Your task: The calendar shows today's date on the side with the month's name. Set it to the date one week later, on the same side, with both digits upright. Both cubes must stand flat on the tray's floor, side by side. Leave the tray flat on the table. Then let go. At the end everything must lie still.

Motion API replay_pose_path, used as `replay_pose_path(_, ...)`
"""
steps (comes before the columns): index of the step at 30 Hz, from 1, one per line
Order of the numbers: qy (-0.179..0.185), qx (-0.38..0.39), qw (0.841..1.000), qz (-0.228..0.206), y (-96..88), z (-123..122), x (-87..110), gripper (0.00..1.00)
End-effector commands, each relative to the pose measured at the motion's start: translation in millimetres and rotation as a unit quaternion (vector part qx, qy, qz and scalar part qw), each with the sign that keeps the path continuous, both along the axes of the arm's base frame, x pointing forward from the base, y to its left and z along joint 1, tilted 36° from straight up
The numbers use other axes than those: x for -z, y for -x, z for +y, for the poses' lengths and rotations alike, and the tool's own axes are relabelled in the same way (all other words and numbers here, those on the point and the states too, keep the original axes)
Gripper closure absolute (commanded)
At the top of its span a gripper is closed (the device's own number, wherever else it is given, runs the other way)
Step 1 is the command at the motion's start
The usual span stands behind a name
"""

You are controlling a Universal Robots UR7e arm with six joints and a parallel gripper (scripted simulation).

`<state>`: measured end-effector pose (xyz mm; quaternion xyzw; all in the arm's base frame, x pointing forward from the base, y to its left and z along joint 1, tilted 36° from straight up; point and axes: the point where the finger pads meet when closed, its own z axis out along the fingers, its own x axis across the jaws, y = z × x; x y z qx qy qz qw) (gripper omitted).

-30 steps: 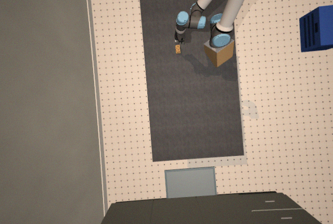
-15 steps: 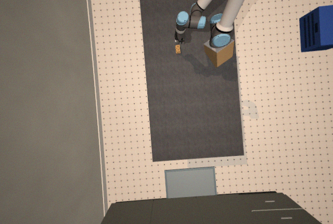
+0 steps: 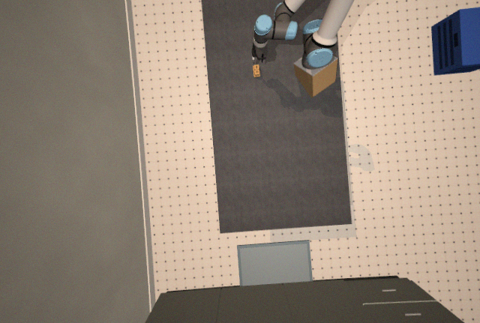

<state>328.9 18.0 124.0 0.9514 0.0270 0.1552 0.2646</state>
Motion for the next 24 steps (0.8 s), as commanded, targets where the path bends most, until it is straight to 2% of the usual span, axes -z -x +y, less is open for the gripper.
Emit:
replay_pose_path(1, 0.000, 0.000, 1.000, -0.001, 4.1, 7, -12.4, 0.00)
replay_pose_path(10, 0.000, 0.000, 1.000, -0.001, 15.5, 25, -41.9, 0.00)
replay_pose_path(24, 0.000, 0.000, 1.000, -0.001, 19.1, 31, -51.4, 0.00)
